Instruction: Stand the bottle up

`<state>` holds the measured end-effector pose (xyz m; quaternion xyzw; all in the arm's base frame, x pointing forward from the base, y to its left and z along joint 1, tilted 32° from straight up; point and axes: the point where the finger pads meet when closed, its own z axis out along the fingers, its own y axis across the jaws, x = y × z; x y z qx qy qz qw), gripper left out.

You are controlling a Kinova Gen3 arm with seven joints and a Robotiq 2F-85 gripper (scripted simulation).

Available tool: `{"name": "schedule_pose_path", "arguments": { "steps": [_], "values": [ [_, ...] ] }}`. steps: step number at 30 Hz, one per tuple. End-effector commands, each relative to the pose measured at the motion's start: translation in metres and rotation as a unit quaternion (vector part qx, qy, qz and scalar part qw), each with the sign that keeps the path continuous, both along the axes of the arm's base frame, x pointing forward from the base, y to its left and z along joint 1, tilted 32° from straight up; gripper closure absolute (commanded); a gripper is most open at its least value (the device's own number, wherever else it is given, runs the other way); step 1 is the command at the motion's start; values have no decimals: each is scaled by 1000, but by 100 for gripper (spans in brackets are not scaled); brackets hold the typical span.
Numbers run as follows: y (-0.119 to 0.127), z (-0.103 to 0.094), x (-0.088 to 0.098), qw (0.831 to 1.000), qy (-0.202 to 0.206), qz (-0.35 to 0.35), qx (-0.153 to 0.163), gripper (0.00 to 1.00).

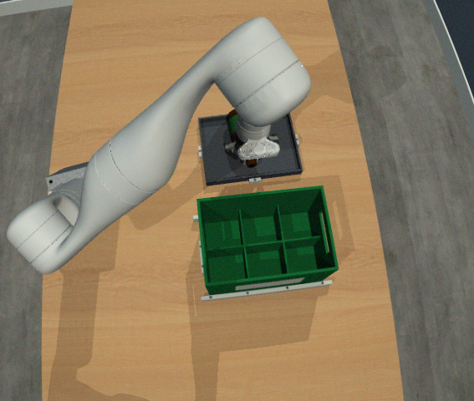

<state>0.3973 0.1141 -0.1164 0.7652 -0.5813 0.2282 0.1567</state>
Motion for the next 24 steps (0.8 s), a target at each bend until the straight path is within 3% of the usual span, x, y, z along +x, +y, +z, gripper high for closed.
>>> {"name": "schedule_pose_path", "arguments": {
  "steps": [1,24],
  "values": [
    [1,0,0,1000,0,1,1,100],
    [2,2,0,1000,0,1,1,100]
  ]
}}
